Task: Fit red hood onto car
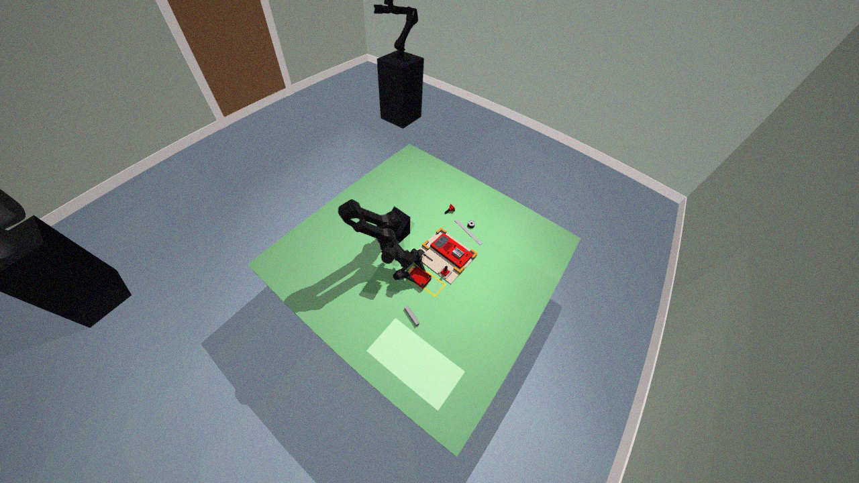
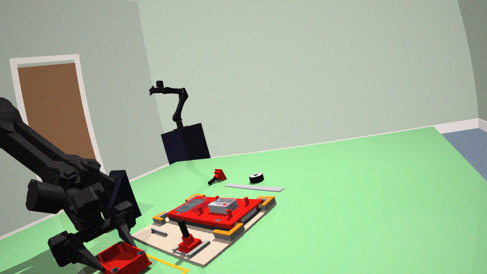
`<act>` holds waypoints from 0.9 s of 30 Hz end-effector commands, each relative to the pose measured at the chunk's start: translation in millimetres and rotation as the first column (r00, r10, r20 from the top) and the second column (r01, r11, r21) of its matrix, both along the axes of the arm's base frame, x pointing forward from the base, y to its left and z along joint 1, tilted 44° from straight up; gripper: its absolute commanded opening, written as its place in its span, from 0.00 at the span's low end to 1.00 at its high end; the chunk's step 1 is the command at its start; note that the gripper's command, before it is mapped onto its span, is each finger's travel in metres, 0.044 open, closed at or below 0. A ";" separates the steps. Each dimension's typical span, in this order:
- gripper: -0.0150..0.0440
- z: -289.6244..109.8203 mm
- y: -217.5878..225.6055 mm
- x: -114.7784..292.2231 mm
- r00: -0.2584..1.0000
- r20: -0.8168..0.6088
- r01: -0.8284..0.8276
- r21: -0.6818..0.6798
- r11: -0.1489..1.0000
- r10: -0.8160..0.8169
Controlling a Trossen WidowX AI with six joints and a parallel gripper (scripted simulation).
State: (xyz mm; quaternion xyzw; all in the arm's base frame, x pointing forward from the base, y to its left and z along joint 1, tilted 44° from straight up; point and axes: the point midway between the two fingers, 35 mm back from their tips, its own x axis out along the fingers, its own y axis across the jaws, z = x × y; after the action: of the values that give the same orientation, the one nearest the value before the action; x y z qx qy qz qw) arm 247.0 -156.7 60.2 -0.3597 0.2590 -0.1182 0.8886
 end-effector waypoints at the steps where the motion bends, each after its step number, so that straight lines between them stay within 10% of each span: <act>1: 0.25 6.8 4.2 3.2 1.000 0.004 0.000 0.000 1.000 0.000; 27: 0.25 46.1 43.0 3.0 1.000 0.009 -0.001 0.000 1.000 0.001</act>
State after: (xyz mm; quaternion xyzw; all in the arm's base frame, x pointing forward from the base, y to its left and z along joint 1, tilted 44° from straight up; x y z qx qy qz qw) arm 250.5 -117.9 100.2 -0.3598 0.2578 -0.1176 0.8890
